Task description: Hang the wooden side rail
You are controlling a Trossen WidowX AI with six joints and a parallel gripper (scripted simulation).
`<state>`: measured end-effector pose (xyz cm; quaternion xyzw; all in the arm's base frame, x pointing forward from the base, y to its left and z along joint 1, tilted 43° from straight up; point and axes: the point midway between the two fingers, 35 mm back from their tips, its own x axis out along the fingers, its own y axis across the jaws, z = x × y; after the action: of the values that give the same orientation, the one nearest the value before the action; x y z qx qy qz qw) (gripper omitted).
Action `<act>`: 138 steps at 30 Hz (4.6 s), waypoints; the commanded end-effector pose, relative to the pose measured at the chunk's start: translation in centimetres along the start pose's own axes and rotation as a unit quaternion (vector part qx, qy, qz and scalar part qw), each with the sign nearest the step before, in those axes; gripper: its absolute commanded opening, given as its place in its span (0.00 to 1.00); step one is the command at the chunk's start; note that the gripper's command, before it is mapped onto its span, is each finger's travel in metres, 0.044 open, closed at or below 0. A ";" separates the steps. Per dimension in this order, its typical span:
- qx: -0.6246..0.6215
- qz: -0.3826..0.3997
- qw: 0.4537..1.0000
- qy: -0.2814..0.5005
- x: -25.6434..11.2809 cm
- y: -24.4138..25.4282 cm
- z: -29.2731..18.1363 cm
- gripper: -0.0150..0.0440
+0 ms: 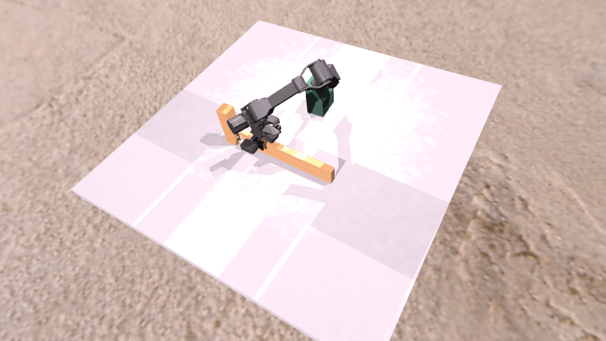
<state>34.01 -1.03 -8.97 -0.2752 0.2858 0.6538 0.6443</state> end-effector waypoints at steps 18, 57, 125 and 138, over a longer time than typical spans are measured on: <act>-0.003 -0.008 1.000 0.003 -0.9 -0.3 -0.2 0.25; -0.003 -0.008 1.000 0.003 -1.6 -0.3 -0.2 0.25; -0.003 -0.008 1.000 0.003 -1.4 -0.6 -0.9 0.25; -0.003 -0.008 1.000 0.003 -1.3 -0.4 -1.1 0.25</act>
<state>34.40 -2.15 -8.75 -0.2784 0.2837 0.6532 0.6445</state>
